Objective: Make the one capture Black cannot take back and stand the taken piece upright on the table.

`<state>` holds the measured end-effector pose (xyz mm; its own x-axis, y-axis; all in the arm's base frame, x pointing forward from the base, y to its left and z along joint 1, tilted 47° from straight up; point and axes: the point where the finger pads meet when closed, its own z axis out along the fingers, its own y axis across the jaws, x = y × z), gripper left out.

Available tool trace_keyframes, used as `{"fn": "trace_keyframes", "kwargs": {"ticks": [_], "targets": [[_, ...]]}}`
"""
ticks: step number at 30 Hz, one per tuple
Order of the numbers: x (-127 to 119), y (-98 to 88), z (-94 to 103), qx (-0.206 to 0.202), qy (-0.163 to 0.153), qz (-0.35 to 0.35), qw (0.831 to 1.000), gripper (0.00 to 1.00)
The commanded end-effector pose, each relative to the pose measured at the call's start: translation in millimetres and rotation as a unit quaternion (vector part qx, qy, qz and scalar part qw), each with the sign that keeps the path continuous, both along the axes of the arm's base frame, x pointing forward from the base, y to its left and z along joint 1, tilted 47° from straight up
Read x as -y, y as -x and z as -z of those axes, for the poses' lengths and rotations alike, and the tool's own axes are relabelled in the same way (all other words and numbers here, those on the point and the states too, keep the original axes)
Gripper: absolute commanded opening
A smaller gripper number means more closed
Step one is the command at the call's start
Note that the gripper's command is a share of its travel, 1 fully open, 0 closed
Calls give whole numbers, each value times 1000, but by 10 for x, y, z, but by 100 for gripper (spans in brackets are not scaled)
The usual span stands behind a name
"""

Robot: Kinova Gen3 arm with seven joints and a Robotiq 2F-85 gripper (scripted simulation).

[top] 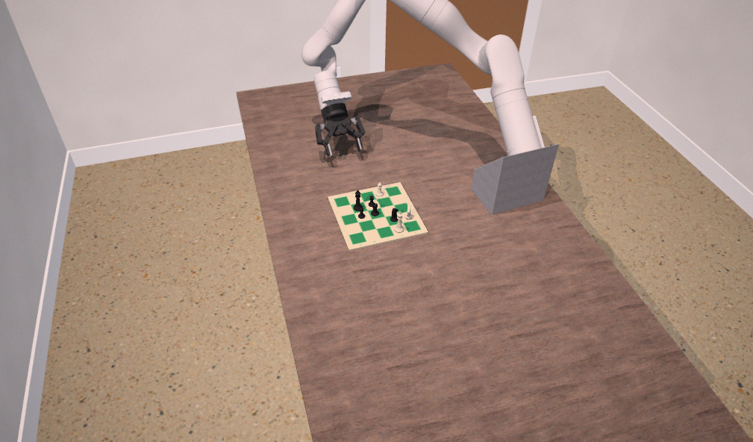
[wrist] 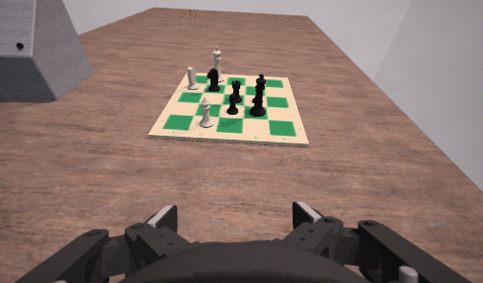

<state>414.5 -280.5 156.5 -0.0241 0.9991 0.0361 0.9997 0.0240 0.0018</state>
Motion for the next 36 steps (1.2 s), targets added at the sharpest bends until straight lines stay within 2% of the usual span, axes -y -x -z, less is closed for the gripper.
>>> {"fn": "trace_keyframes", "kwargs": {"ticks": [1,14,36], "targets": [[25,35,-29,2,0,5,1000,100],[94,175,-76,3,-3,21,1000,100],[117,226,-92,4,-3,27,1000,100]]}}
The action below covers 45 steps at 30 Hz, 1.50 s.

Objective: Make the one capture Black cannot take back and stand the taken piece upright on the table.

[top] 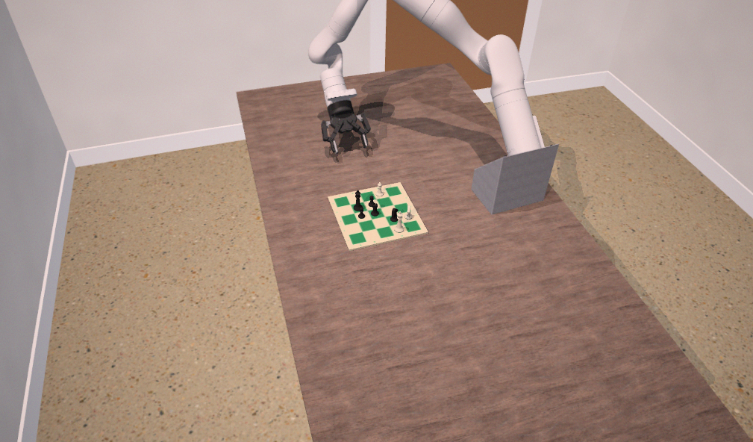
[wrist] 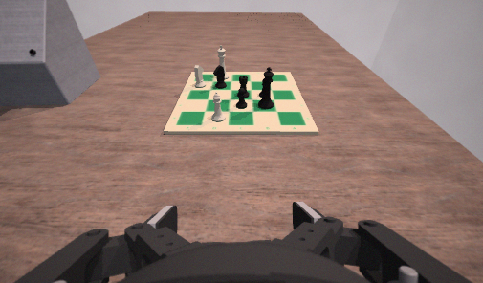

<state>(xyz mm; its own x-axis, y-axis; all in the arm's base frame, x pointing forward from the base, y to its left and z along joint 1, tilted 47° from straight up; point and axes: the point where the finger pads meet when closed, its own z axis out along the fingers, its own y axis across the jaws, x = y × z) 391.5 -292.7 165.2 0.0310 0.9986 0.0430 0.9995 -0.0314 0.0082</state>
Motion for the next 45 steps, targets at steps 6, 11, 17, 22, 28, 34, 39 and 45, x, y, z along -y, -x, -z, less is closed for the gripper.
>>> {"fn": "trace_keyframes", "kwargs": {"ticks": [6,11,17,22,28,34,39,45], "targets": [[-5,-5,-5,1,0,-1,1000,100],[-5,-5,-5,1,0,-1,1000,100],[-5,-5,-5,1,0,-1,1000,100],[-5,-5,-5,1,0,-1,1000,100],[-5,-5,-5,1,0,-1,1000,100],[-5,-5,-5,1,0,-1,1000,100],[-5,-5,-6,1,0,-1,1000,100],[-109,-9,-106,1,0,0,1000,100]]}}
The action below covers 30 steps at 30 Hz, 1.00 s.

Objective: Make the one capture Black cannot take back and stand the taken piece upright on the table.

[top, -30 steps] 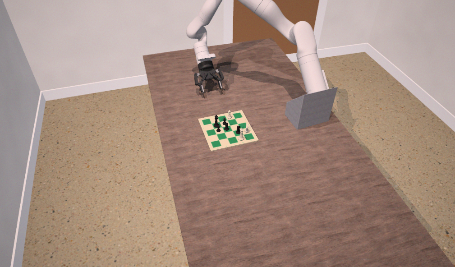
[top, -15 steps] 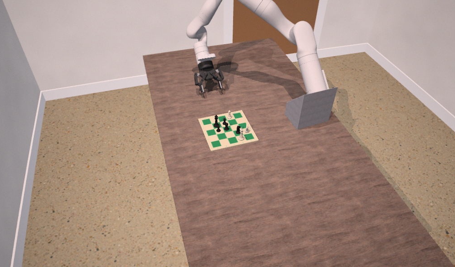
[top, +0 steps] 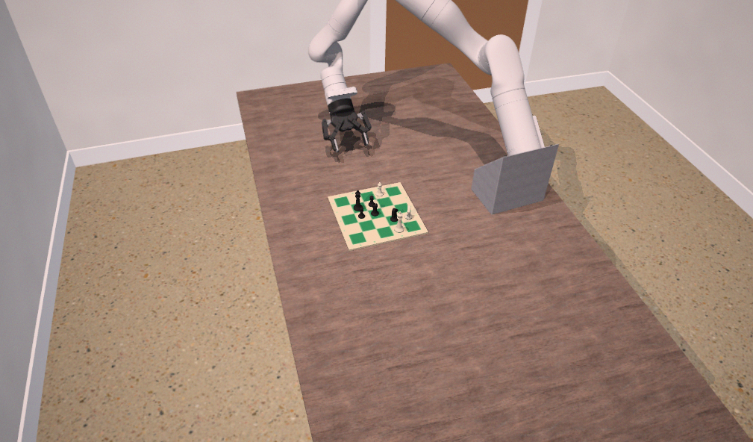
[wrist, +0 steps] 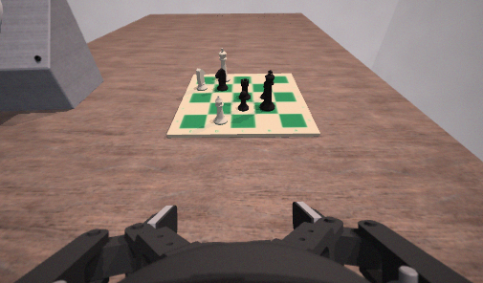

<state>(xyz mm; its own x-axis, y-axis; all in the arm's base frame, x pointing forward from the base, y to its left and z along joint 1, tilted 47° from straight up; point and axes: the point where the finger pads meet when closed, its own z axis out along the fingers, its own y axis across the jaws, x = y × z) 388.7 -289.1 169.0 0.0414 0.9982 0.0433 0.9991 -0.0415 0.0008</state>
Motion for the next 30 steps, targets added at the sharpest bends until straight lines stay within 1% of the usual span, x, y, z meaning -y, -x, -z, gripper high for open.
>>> {"fn": "trace_keyframes", "kwargs": {"ticks": [1,4,6,11,15,23,27,30], "targets": [[-113,-39,-107,4,0,-5,1000,100],[-256,-45,-245,4,0,-5,1000,100],[-256,-45,-245,4,0,-5,1000,100],[-487,-55,-469,4,0,-5,1000,100],[-591,-59,-569,4,0,-5,1000,100],[-612,-60,-590,4,0,-5,1000,100],[-623,-54,-554,-1,2,-10,1000,100],[-708,-61,-465,-15,9,-36,999,100]]}}
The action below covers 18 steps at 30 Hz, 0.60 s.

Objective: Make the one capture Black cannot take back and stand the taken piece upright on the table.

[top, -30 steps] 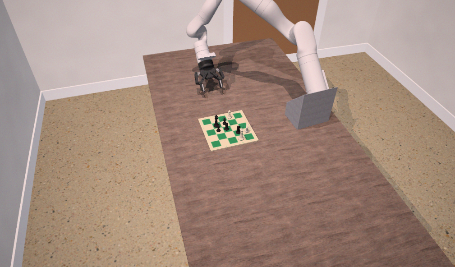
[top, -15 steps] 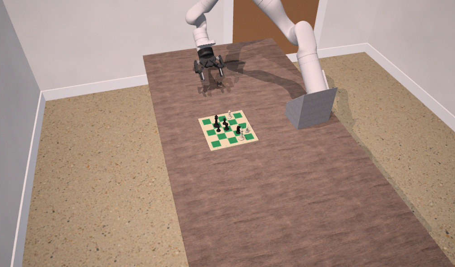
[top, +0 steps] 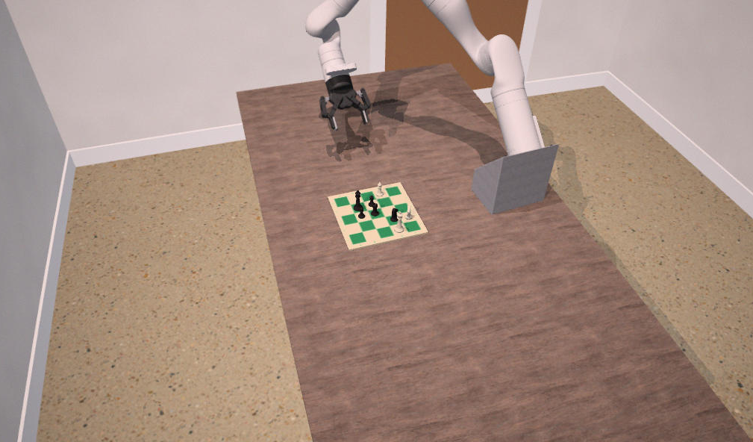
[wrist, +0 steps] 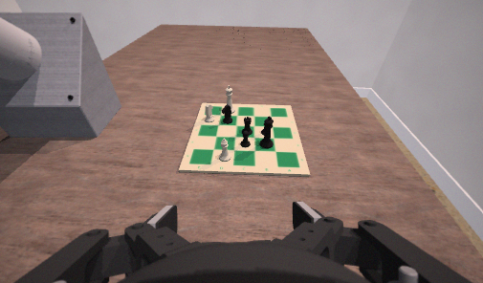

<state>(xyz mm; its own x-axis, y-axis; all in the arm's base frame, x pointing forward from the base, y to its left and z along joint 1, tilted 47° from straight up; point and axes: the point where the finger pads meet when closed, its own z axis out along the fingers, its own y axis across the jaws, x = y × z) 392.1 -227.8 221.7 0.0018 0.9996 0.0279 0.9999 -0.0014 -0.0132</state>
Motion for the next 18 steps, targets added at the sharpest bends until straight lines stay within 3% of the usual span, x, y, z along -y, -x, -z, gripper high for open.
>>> {"fn": "trace_keyframes", "kwargs": {"ticks": [1,5,8,10,13,14,17,18], "targets": [[-141,-30,109,-16,5,-30,999,100],[-409,-34,379,-62,29,-119,991,100],[-676,-20,638,-108,55,-217,969,100],[-676,-20,638,-108,55,-217,969,100],[-969,8,907,-159,86,-333,926,100],[-969,8,907,-159,86,-333,926,100],[-1263,40,1158,-207,117,-455,858,100],[-1263,40,1158,-207,117,-455,858,100]]}}
